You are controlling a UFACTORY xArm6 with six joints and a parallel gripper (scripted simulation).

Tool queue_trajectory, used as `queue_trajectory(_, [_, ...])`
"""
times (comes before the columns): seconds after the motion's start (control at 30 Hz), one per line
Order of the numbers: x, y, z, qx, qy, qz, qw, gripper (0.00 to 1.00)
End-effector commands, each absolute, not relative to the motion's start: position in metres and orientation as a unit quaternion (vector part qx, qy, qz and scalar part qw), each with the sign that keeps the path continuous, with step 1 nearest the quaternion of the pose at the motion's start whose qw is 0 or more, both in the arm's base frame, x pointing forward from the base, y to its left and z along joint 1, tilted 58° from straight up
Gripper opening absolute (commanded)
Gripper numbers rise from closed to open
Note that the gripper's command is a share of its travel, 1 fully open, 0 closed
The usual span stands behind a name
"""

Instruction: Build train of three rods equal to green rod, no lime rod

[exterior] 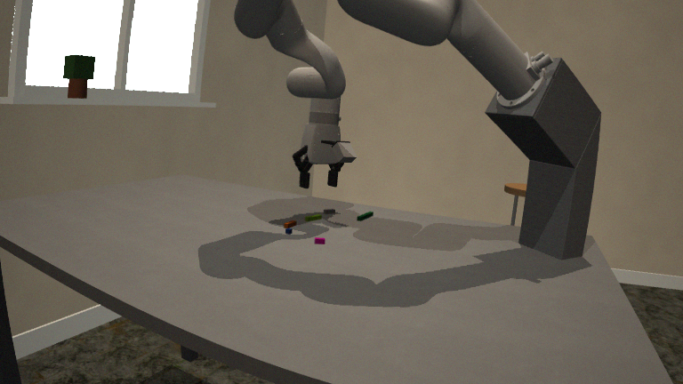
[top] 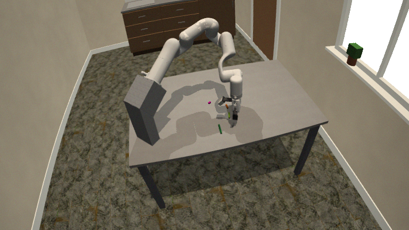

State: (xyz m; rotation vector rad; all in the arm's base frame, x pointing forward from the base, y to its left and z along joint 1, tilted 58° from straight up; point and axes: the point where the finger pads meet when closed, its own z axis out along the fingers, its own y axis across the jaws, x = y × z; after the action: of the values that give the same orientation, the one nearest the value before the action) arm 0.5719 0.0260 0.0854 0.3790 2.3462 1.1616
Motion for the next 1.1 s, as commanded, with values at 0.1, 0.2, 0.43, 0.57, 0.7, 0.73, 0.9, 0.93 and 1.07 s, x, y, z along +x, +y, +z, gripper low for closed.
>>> queue_trajectory(0.1, [0.5713, 0.0272, 0.0878, 0.243, 0.839, 0.450, 0.187, 1.00])
queue_trajectory(0.2, [0.5709, 0.0279, 0.0884, 0.274, 0.829, 0.457, 0.170, 1.00])
queue_trajectory(0.43, [0.5699, 0.0299, 0.0899, 0.364, 0.794, 0.473, 0.119, 1.00])
queue_trajectory(0.57, [0.5695, 0.0308, 0.0905, 0.401, 0.776, 0.478, 0.096, 1.00])
queue_trajectory(0.7, [0.5689, 0.0321, 0.0914, 0.451, 0.748, 0.483, 0.065, 1.00])
queue_trajectory(0.73, [0.5688, 0.0323, 0.0916, 0.460, 0.742, 0.484, 0.059, 1.00])
queue_trajectory(0.9, [0.5681, 0.0337, 0.0927, 0.517, 0.704, 0.487, 0.021, 1.00])
queue_trajectory(0.93, [0.5679, 0.0340, 0.0929, 0.528, 0.696, 0.487, 0.013, 1.00])
queue_trajectory(1.07, [0.5673, 0.0352, 0.0937, 0.570, 0.661, 0.487, -0.018, 1.00])
